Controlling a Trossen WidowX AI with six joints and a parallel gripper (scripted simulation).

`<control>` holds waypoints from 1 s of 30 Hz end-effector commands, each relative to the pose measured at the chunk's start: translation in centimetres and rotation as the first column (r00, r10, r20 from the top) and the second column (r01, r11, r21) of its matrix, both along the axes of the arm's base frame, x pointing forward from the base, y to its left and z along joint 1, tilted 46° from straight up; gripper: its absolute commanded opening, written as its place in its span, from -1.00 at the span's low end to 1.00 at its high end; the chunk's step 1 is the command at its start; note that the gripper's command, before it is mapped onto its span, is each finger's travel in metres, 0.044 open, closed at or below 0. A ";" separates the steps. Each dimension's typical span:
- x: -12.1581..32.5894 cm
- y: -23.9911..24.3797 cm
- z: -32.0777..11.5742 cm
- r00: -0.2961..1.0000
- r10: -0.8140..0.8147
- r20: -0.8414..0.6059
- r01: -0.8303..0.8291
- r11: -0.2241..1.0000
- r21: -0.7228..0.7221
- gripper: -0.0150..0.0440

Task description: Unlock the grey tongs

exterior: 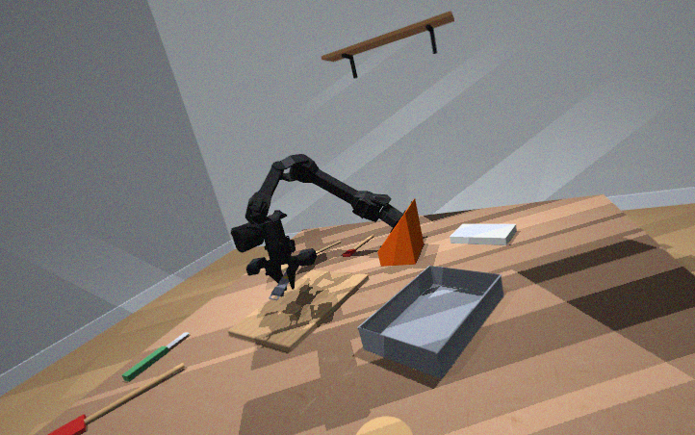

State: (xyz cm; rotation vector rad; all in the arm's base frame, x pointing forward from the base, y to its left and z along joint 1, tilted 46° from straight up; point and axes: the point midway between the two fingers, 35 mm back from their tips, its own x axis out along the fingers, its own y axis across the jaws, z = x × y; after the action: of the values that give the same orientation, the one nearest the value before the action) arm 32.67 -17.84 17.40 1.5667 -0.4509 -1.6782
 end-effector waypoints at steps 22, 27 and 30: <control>0.0 -1.6 -1.5 1.000 -0.007 -0.004 0.007 1.000 0.005 -0.47; 0.0 -1.6 -1.5 1.000 -0.007 -0.004 0.007 1.000 0.005 -0.02; 0.0 -1.6 -1.5 1.000 -0.007 -0.004 0.007 1.000 0.005 0.25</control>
State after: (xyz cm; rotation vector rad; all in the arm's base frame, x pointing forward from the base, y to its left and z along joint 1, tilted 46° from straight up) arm 32.69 -19.47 15.92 1.5662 -0.4506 -1.6888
